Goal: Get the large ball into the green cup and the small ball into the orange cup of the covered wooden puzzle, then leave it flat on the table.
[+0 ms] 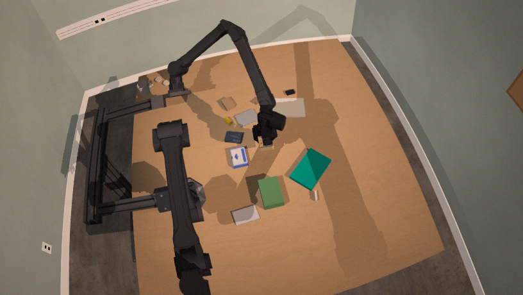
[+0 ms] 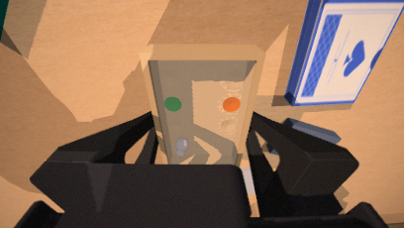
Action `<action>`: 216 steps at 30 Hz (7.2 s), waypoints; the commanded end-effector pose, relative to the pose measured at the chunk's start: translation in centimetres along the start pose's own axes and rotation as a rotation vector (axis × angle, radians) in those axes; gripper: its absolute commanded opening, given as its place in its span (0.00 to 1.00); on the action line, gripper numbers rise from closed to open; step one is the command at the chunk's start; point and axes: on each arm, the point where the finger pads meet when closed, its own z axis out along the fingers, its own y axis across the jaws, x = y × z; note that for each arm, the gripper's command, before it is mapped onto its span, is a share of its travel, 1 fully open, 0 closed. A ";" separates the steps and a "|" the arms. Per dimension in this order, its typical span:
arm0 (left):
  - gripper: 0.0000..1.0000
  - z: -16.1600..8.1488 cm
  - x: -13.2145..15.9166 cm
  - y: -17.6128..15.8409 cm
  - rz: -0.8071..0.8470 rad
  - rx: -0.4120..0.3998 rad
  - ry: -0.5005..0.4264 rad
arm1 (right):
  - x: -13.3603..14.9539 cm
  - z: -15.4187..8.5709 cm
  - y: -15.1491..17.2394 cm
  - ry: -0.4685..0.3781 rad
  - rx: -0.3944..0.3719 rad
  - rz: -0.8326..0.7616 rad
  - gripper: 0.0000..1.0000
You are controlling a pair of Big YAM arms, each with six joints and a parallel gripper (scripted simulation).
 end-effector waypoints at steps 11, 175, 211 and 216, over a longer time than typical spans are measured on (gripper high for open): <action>0.69 -1.0 -1.3 0.8 -0.018 -0.023 0.027 | -0.8 -0.7 -0.1 -0.012 0.002 -0.010 1.00; 0.69 -1.0 0.4 1.3 -0.011 -0.026 -0.017 | -0.8 -0.7 -0.1 -0.012 0.002 -0.010 1.00; 0.69 -1.8 -0.9 2.1 -0.022 -0.048 -0.013 | -0.8 -0.7 -0.1 -0.012 0.002 -0.010 1.00; 0.69 -1.9 -0.9 1.5 0.002 -0.061 -0.010 | -0.8 -0.7 -0.1 -0.012 0.002 -0.010 1.00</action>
